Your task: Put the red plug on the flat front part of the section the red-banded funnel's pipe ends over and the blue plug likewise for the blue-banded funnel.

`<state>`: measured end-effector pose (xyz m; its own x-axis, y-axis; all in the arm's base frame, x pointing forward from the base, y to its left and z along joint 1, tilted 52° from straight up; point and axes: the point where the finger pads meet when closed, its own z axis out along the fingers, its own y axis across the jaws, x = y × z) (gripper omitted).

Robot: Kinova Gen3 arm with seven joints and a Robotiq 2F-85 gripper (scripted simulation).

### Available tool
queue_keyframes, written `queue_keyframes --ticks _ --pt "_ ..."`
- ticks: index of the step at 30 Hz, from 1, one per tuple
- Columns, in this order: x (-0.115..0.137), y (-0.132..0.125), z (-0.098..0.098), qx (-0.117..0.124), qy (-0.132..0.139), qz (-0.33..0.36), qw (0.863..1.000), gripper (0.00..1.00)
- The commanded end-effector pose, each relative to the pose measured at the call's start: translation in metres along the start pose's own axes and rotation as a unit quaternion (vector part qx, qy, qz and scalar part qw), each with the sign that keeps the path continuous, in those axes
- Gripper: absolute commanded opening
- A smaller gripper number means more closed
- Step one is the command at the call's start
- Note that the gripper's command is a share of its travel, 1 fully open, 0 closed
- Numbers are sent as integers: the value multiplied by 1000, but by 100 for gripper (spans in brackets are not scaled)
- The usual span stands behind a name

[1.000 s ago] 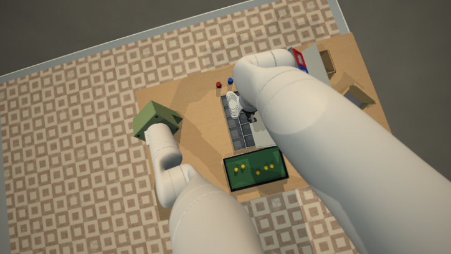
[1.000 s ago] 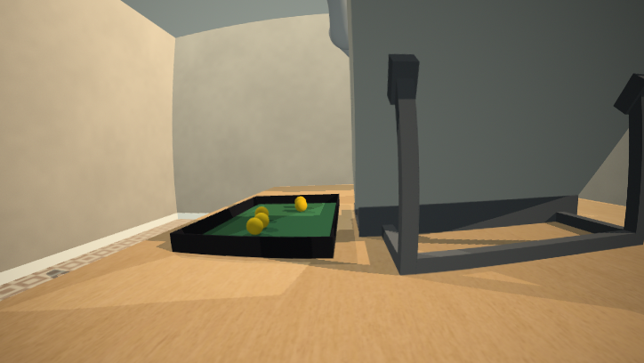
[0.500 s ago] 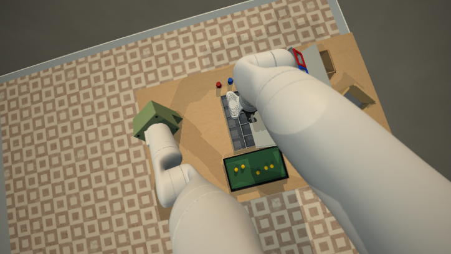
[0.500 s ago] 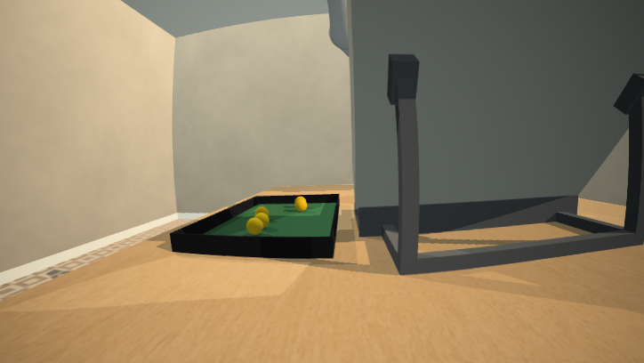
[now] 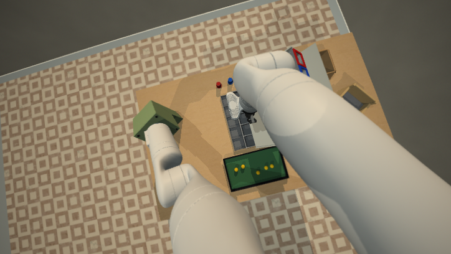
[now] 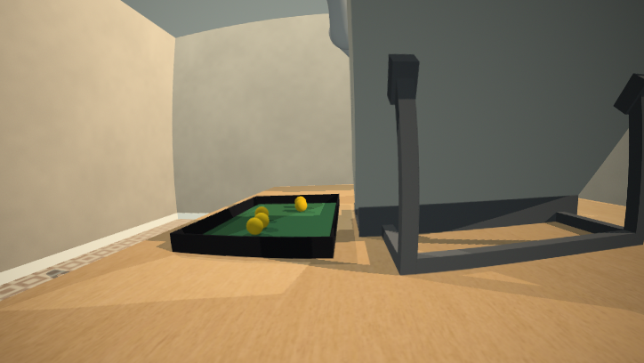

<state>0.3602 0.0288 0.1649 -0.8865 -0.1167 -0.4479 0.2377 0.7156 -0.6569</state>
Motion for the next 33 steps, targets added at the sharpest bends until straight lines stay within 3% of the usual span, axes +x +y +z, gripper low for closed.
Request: queue_keyframes --ticks 1,4,8,15,16,32,33 --pt "16 -58 35 0 -1 0 1000 50" --pt "21 -76 46 0 -1 0 1000 50" --pt "33 -121 74 0 -1 0 1000 50" --pt "33 -122 75 0 -1 0 1000 50" --pt "42 -153 94 6 17 -1 1000 50" --pt "42 -153 94 6 17 -1 1000 50" --pt "73 -213 108 6 16 -1 1000 50"
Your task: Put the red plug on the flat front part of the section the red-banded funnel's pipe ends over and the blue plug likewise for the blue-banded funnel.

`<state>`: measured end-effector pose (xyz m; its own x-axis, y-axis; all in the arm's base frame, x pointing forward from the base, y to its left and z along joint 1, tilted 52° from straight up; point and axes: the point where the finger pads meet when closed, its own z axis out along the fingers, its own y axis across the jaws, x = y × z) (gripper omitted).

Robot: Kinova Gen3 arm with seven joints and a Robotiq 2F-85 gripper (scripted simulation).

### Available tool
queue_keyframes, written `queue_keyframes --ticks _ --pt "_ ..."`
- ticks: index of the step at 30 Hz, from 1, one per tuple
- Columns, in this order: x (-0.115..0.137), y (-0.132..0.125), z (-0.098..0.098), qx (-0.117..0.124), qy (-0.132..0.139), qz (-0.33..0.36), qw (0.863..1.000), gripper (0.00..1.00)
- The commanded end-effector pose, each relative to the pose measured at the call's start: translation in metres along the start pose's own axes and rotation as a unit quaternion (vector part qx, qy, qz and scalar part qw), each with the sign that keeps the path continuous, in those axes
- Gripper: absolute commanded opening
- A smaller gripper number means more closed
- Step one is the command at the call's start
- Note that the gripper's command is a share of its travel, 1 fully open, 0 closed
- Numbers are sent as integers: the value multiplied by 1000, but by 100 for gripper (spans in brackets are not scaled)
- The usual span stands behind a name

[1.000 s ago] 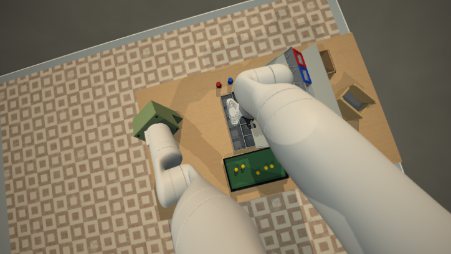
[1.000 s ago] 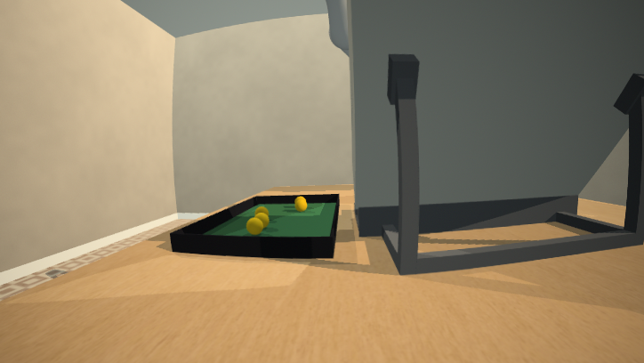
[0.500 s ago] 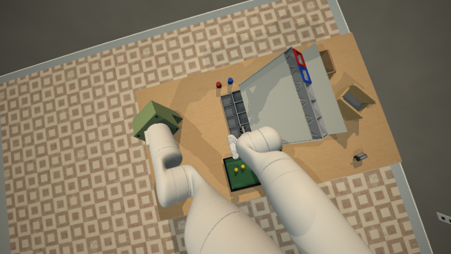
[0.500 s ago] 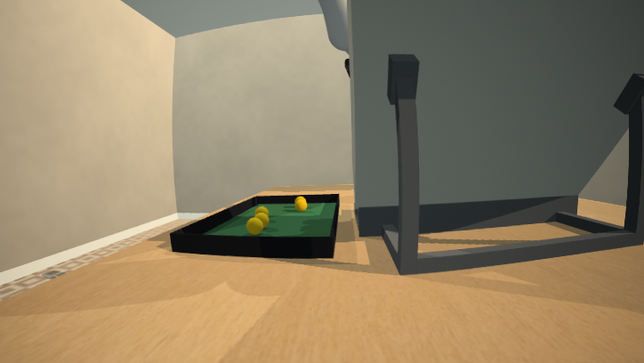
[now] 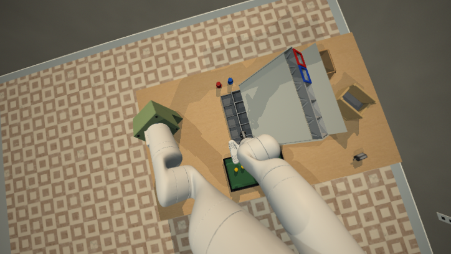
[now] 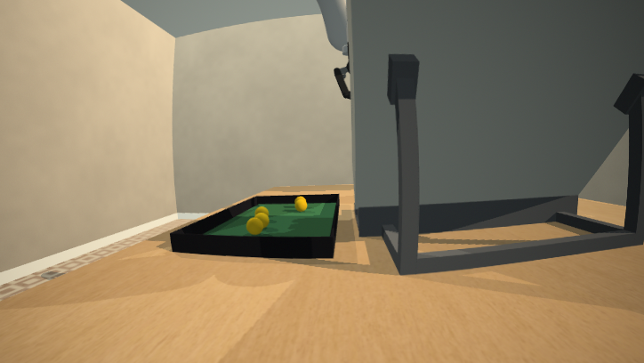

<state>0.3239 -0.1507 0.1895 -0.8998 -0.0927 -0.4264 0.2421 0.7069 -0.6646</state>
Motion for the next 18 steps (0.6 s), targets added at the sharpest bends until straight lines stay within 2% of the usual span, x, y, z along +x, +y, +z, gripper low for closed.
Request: queue_keyframes --ticks 1,3,9,16,17,18 --pt "31 -61 15 0 -1 -1 1000 50" --pt "36 -70 18 0 -1 -1 1000 50" --pt "66 -129 33 0 -1 -1 1000 50" --pt "66 -129 33 0 -1 -1 1000 50" --pt "79 -154 39 -1 -1 -1 1000 50" --pt "79 -154 39 -1 -1 -1 1000 50"
